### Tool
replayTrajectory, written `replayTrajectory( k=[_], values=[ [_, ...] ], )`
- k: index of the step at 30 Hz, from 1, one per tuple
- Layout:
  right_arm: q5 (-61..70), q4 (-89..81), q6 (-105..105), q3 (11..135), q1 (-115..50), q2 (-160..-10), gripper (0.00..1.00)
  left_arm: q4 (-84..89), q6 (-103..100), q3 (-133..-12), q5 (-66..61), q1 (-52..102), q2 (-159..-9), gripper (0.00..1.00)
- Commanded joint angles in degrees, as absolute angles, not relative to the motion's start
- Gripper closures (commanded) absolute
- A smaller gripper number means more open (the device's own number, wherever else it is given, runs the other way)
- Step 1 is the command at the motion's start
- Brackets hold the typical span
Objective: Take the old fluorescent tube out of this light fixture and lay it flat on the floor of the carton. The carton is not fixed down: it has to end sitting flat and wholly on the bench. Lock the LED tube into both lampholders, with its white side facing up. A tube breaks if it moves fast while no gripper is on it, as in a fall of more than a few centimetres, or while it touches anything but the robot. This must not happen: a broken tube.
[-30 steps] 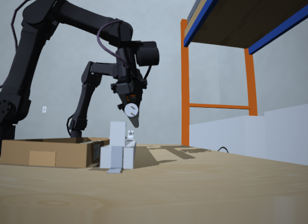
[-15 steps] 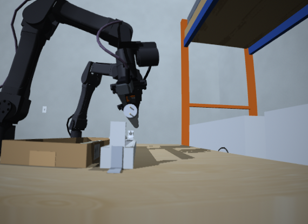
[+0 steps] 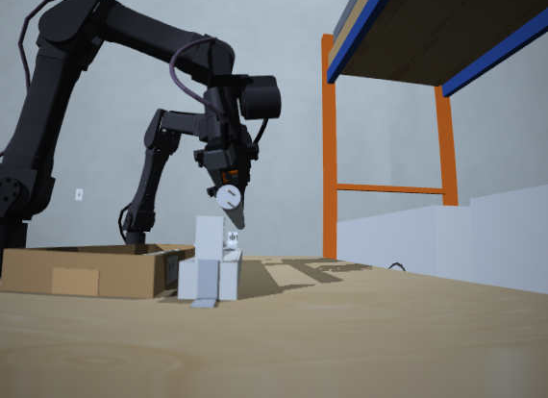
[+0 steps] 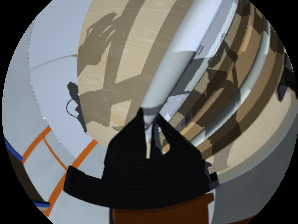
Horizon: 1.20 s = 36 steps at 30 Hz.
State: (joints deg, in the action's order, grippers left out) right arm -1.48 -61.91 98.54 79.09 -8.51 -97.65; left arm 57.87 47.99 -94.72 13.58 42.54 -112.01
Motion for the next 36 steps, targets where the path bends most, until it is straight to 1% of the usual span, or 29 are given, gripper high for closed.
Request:
replayTrajectory(
  k=[1, 8, 12, 16, 20, 22, 24, 29, 32, 36],
  values=[
    [-2.0, -62.15, 98.24, 81.28, -8.62, -95.81, 0.89, 56.98, 47.37, -96.32, 13.44, 42.74, -109.55, 0.89],
    [-1.88, -61.45, 98.2, 81.37, -8.34, -95.61, 0.89, 56.94, 47.58, -96.78, 13.55, 42.42, -109.69, 0.89],
    [-1.9, -61.06, 98.67, 77.13, -9.21, -95.64, 0.89, 56.92, 47.21, -96.5, 13.88, 43.35, -109.15, 0.89],
    [-1.37, -62.45, 99.05, 77.82, -9.5, -95.43, 0.89, 56.79, 47.18, -93.62, 13.35, 43.3, -109.27, 0.89],
    [-1.78, -62.63, 98.61, 78.4, -9.42, -95.55, 0.89, 56.89, 47.15, -95.82, 13.55, 43.48, -109.17, 0.89],
    [-1.04, -60.73, 99.05, 76.65, -9.3, -95.1, 0.89, 56.91, 46.92, -93.47, 13.77, 43.58, -108.89, 0.89],
    [-1.61, -62.68, 99.09, 78.01, -9.55, -95.24, 0.89, 56.86, 46.74, -94.28, 13.96, 43.63, -108.98, 0.89],
    [-1.1, -61.55, 99.03, 76.29, -9.67, -94.4, 0.89, 56.77, 46.25, -92.99, 13.93, 43.92, -108.29, 0.89],
    [-1.54, -60.67, 98.57, 79.77, -8.72, -94.15, 0.89, 56.72, 46.5, -94.9, 13.64, 43.6, -108.01, 0.89],
    [-1.53, -61.6, 98.72, 77.53, -9.1, -94.37, 0.89, 56.71, 46.44, -94.78, 13.71, 44.05, -108.12, 0.89]
  ],
)
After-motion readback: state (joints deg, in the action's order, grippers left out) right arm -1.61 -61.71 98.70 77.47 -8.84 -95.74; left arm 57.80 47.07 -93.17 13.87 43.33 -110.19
